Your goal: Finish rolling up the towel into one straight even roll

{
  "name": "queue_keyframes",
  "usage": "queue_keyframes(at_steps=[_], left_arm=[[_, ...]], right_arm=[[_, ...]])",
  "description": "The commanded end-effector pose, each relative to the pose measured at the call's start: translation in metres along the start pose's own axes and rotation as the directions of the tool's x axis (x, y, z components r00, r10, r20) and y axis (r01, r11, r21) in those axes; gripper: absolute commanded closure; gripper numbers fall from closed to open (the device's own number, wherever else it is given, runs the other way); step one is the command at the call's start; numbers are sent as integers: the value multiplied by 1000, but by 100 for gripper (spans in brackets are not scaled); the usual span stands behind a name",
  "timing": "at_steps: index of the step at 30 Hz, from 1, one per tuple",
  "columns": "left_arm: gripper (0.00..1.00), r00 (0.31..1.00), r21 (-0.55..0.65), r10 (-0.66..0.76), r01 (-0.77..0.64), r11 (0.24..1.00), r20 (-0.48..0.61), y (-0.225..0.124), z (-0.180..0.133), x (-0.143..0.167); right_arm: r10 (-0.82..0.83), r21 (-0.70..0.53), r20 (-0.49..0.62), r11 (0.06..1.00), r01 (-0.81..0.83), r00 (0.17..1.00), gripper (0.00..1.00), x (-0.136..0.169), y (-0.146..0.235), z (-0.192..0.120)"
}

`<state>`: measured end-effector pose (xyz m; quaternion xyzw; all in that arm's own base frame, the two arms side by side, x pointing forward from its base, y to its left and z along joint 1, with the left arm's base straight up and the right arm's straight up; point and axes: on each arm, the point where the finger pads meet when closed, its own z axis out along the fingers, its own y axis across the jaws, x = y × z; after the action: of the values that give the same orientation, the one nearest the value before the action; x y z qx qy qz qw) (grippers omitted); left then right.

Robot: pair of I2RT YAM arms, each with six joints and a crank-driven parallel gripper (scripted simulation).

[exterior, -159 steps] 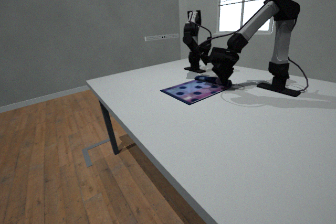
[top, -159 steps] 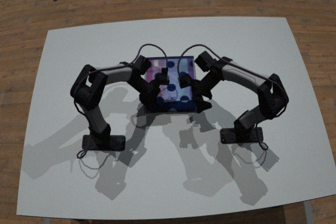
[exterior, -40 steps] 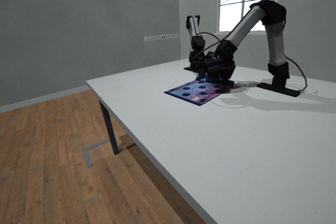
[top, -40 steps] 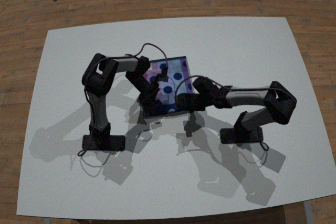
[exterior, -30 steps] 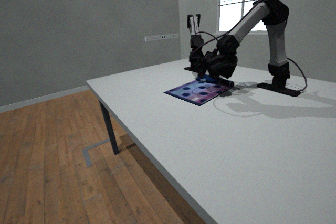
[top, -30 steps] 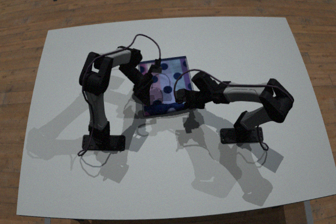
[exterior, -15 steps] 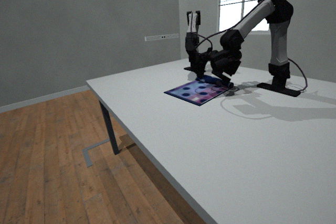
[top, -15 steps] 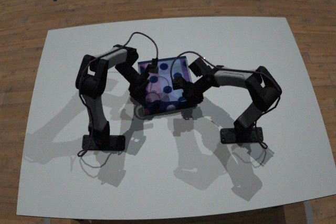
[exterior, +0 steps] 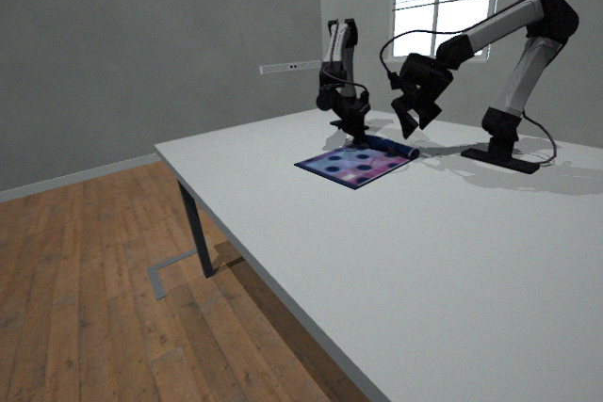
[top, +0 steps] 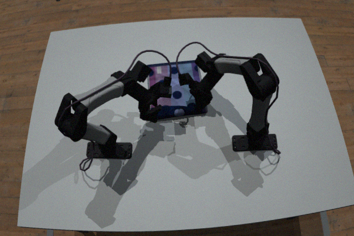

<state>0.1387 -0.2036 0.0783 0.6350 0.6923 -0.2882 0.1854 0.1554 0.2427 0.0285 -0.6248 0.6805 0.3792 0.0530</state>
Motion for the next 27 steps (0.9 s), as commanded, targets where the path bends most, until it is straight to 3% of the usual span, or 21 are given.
queue_keyframes(at_steps=[1, 10, 27], left_arm=[[6, 997, -274, 76, -76, 959, -11, 16, 5, -7], [3, 977, -458, 209, -209, 864, -50, 9, 11, -12], [2, 954, -395, 297, -292, 871, -50, 27, 4, -11]], right_arm=[[69, -136, -30, 988, -72, 997, 84, 5, 13, 0], [158, -244, -55, 955, -167, 986, 84, 4, 13, -2], [169, -257, -58, 950, -178, 984, 84, 11, 8, 7]])
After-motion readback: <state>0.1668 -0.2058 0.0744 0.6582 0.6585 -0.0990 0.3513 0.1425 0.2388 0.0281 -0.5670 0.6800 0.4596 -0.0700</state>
